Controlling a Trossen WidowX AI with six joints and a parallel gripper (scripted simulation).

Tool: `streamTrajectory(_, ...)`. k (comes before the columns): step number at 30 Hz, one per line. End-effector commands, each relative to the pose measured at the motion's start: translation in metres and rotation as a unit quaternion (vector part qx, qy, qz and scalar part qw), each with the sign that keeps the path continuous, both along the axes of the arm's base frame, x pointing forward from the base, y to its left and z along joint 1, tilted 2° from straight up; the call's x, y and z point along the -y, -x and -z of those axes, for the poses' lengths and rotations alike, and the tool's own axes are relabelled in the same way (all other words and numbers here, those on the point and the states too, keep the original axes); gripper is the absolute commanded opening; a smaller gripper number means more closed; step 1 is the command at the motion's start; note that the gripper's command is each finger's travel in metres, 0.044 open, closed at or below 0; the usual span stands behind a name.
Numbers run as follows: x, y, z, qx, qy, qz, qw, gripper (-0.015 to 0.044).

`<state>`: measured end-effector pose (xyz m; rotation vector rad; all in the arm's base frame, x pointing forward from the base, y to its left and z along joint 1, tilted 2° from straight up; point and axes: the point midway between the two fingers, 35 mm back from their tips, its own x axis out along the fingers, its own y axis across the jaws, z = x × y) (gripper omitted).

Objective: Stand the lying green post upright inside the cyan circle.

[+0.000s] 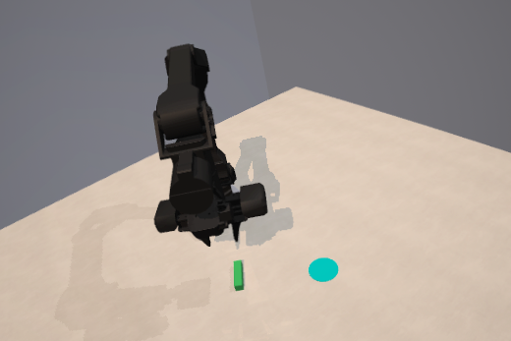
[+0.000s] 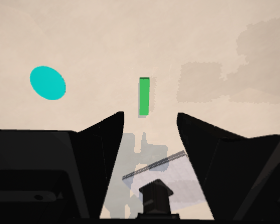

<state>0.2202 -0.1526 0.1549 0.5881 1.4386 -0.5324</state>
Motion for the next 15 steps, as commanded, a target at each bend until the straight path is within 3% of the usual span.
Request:
streamTrajectory(1,0.000,-0.005,0.008,-0.005,0.001,-0.009,1.000,0.0233)
streamTrajectory(11,-0.001,-0.010,0.112,-0.005,0.000,-0.009,1.000,0.0233)
streamTrajectory(15,-0.002,-0.009,0.119,-0.005,0.000,-0.009,1.000,0.0233)
